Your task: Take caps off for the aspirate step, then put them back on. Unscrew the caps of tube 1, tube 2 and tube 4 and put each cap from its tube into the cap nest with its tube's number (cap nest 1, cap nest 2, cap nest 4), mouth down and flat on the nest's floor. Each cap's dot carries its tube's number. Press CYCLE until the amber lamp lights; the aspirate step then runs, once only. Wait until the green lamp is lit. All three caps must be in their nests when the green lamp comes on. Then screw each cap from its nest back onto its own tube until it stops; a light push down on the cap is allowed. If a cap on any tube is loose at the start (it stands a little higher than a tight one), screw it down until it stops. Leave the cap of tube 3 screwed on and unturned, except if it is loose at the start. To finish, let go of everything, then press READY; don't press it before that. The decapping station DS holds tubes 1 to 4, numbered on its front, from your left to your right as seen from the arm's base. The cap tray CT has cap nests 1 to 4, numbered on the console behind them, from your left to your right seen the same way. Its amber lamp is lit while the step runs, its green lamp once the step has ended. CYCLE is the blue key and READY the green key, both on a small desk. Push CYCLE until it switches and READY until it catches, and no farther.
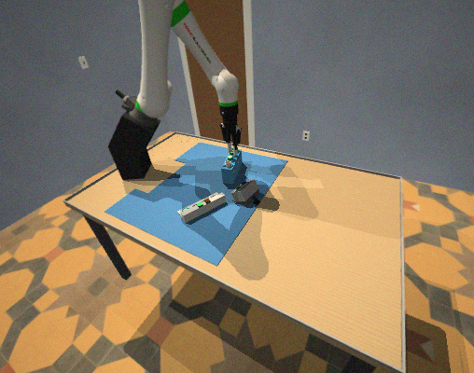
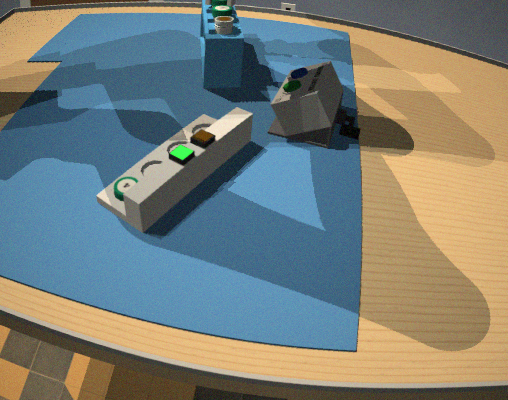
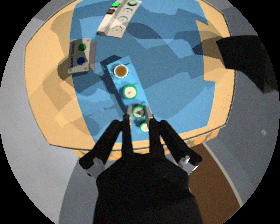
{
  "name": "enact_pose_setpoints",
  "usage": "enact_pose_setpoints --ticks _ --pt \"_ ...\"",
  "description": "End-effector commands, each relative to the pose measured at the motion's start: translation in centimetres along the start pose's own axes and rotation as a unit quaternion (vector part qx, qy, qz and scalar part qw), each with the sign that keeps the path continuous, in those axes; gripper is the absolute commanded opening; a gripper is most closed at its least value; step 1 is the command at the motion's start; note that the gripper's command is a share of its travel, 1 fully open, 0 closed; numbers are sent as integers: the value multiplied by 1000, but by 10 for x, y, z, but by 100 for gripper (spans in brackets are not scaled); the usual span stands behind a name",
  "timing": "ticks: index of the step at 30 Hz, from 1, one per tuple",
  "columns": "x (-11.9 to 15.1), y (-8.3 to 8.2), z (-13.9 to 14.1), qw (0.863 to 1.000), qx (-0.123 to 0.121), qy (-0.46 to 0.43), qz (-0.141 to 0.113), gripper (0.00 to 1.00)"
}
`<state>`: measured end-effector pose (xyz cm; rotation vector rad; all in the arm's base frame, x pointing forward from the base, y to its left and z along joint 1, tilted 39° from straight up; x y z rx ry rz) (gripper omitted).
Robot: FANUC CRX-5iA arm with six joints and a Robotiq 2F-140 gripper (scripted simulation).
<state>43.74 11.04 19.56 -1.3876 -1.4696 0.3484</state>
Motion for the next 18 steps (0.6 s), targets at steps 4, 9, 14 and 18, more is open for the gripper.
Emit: enact_pose_setpoints --ticks 4,9,14,18 --pt "2 0 3 998 -19 57 15 0" --pt "2 0 3 998 -19 57 15 35" --pt "2 0 3 998 -19 57 15 35" --pt "2 0 3 998 -19 57 15 35"
Point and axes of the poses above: the point where the finger pads meet when closed, its own y axis out along the fingers, its own z axis across the jaws, x = y × z, the point moved 6 cm from there along -y, back along the fingers, and after that the axes turned 6 degrees about y, right-handed, at the moved point
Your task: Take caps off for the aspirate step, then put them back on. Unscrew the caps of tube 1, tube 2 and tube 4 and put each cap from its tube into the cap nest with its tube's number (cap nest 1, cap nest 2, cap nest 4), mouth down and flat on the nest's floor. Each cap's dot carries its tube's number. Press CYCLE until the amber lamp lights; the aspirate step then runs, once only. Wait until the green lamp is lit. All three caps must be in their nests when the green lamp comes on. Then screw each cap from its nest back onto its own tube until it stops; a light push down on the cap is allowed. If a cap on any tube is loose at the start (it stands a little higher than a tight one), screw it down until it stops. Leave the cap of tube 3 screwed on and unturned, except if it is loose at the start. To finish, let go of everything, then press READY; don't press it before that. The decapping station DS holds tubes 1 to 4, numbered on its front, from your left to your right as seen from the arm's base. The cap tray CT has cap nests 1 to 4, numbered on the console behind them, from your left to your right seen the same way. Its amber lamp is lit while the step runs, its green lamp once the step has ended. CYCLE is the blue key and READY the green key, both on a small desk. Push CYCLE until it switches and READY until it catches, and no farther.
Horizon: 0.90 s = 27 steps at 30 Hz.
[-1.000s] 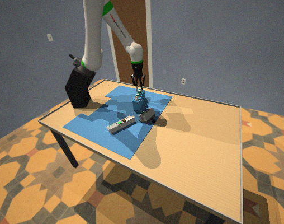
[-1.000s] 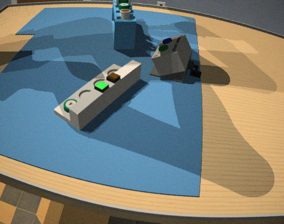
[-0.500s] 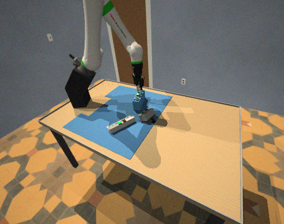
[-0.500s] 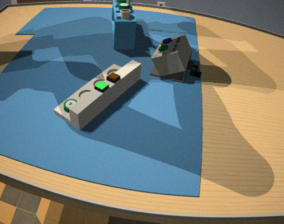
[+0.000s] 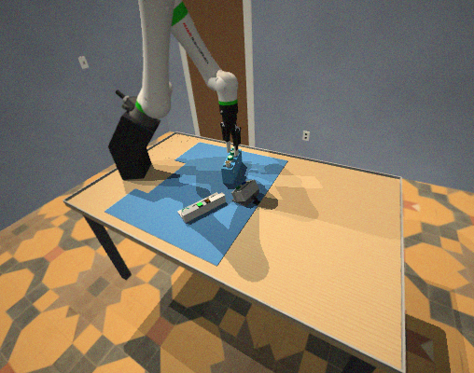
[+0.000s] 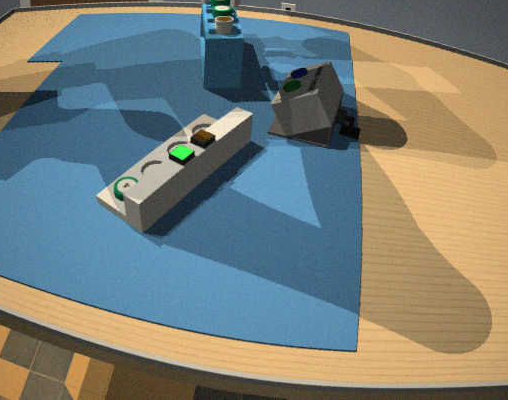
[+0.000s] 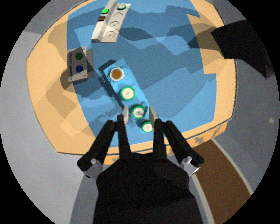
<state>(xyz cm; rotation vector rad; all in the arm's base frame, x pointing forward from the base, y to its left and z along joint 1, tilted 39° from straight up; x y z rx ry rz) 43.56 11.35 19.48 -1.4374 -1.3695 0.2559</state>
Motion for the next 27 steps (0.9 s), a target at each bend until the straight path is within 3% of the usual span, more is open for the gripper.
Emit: enact_pose_setpoints --ticks 1,7,12,17,22,24,27 --pt "0 0 0 1000 0 -20 0 35" --pt "0 0 0 995 0 -100 0 35" --pt "0 0 0 980 0 -199 0 35" --pt "0 0 0 955 0 -296 0 35" --pt "0 0 0 921 0 -389 0 35" --pt "0 0 0 921 0 -389 0 35" --pt "0 0 0 896 0 -444 0 35"
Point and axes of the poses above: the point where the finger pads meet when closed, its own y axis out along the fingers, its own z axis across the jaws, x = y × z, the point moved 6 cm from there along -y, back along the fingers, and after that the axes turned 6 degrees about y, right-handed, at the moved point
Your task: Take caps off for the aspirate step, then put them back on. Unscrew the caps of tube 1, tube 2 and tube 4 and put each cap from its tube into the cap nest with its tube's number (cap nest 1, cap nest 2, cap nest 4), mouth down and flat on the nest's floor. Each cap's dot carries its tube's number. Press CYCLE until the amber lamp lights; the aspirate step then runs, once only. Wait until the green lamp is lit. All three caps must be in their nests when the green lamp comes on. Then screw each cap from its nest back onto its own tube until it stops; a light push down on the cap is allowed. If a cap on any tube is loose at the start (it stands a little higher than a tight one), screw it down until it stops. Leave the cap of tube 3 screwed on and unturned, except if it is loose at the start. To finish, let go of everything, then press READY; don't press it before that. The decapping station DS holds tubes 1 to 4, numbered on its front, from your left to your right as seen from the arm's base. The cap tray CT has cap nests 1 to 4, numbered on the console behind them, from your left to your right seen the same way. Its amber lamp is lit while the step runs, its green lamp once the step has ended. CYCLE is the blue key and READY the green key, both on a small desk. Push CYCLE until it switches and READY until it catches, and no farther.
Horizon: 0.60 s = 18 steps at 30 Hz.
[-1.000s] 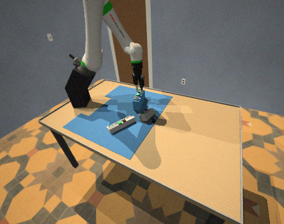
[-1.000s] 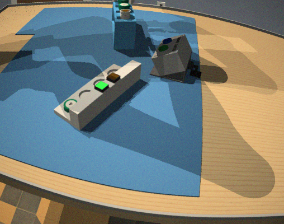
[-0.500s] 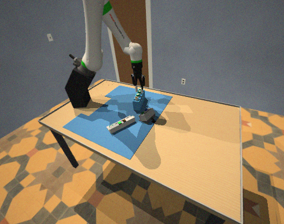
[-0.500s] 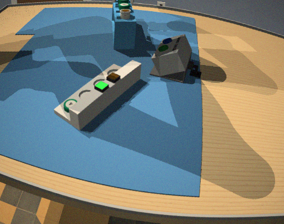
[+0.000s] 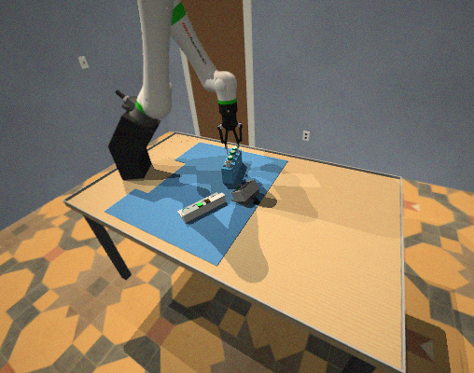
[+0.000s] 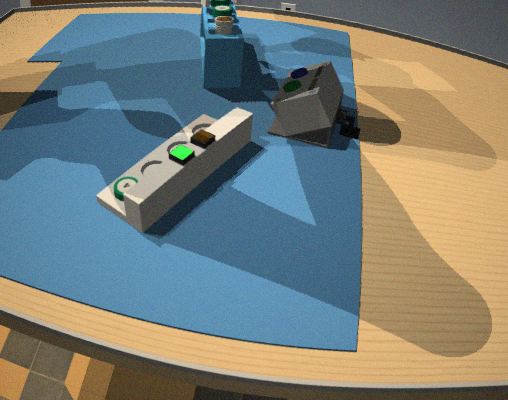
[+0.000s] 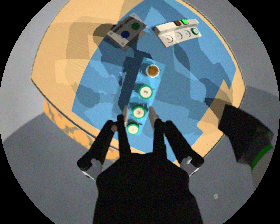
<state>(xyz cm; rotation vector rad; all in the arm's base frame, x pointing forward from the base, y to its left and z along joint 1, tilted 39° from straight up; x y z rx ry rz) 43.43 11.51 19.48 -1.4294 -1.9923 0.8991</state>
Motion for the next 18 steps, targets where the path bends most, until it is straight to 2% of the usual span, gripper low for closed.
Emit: enact_pose_setpoints --ticks 1,3,9,10,18 --pt "-2 0 -1 997 8 -79 -16 35" --pt "-2 0 -1 993 7 -119 -16 35" --pt "-2 0 -1 992 7 -122 -16 35" --pt "-2 0 -1 992 7 -122 -16 0" --pt "-2 0 -1 992 7 -122 -16 0"
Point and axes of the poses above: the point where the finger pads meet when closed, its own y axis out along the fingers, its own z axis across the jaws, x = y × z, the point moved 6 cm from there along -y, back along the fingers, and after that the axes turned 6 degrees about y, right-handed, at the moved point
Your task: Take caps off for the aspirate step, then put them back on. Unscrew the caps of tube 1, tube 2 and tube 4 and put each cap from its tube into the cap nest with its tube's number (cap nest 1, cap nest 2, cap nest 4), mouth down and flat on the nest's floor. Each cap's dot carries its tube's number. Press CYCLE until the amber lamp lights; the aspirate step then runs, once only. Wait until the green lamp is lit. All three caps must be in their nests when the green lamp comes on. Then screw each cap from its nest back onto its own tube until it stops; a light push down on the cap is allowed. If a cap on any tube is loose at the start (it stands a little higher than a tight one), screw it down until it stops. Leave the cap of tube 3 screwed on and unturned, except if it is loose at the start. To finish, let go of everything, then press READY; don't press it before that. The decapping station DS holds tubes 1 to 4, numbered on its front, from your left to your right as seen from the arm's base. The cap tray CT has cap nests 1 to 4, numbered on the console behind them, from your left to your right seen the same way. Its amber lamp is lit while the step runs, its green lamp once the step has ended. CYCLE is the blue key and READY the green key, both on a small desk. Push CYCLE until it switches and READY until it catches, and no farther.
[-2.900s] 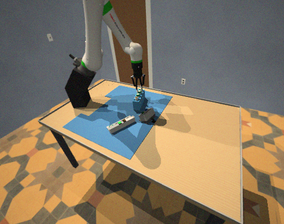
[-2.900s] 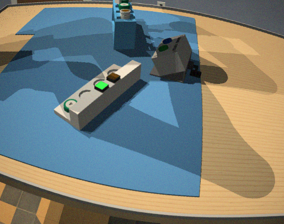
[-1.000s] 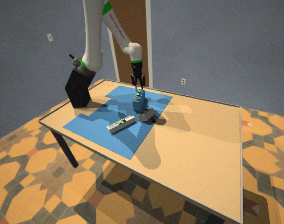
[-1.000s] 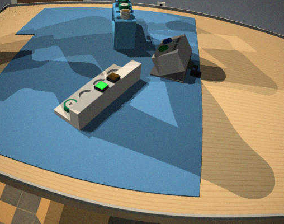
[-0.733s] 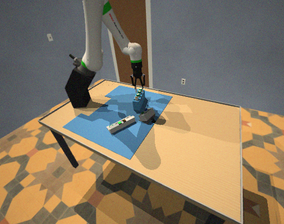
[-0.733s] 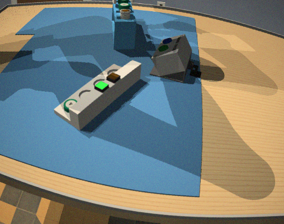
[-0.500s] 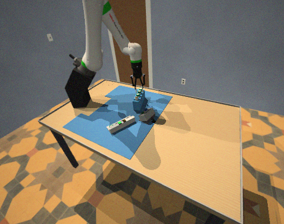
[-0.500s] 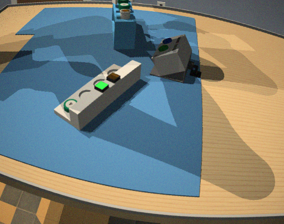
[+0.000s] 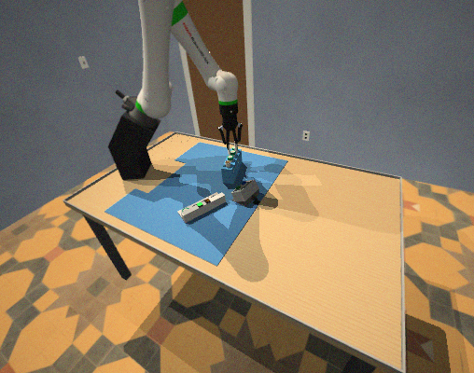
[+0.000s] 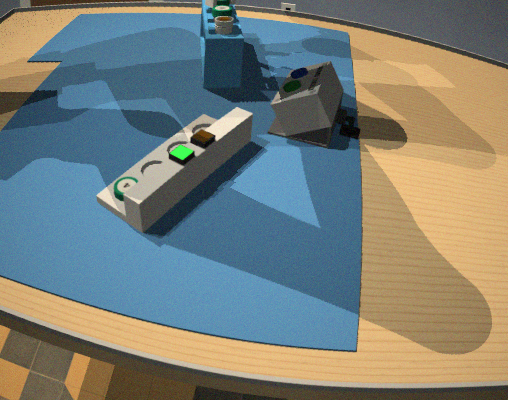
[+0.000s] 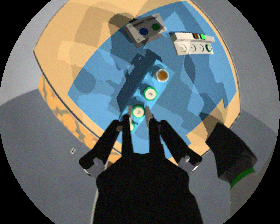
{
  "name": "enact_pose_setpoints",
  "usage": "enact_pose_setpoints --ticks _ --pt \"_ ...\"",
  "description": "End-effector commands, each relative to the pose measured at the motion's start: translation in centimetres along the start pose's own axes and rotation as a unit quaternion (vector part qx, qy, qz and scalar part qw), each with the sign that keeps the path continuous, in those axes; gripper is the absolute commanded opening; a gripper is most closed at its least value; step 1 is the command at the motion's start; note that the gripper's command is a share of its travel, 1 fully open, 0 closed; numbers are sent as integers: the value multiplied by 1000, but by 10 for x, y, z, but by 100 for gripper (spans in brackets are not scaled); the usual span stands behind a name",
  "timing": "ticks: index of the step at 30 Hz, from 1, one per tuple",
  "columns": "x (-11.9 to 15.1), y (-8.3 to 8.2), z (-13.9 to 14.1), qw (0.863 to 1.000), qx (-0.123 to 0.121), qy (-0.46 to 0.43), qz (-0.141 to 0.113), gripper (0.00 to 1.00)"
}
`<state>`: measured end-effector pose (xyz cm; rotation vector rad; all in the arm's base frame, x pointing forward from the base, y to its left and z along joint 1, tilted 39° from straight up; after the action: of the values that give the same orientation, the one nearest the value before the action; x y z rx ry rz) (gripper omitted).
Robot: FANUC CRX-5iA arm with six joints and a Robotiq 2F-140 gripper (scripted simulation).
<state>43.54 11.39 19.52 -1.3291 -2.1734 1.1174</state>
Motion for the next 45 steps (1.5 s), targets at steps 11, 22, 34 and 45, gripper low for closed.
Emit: enact_pose_setpoints --ticks 11,22,34,45 --pt "0 0 0 992 0 125 0 0" --pt "0 1 0 939 0 343 0 0" --pt "0 1 0 866 0 500 0 0" --pt "0 1 0 866 0 500 0 35"
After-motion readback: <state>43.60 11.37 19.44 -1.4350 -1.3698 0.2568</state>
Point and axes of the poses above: the point where the finger pads meet when closed, its own y axis out along the fingers, its own z axis across the jaws, x = y × z, the point moved 6 cm from there along -y, back along the fingers, and after that the axes turned 6 degrees about y, right-handed, at the moved point
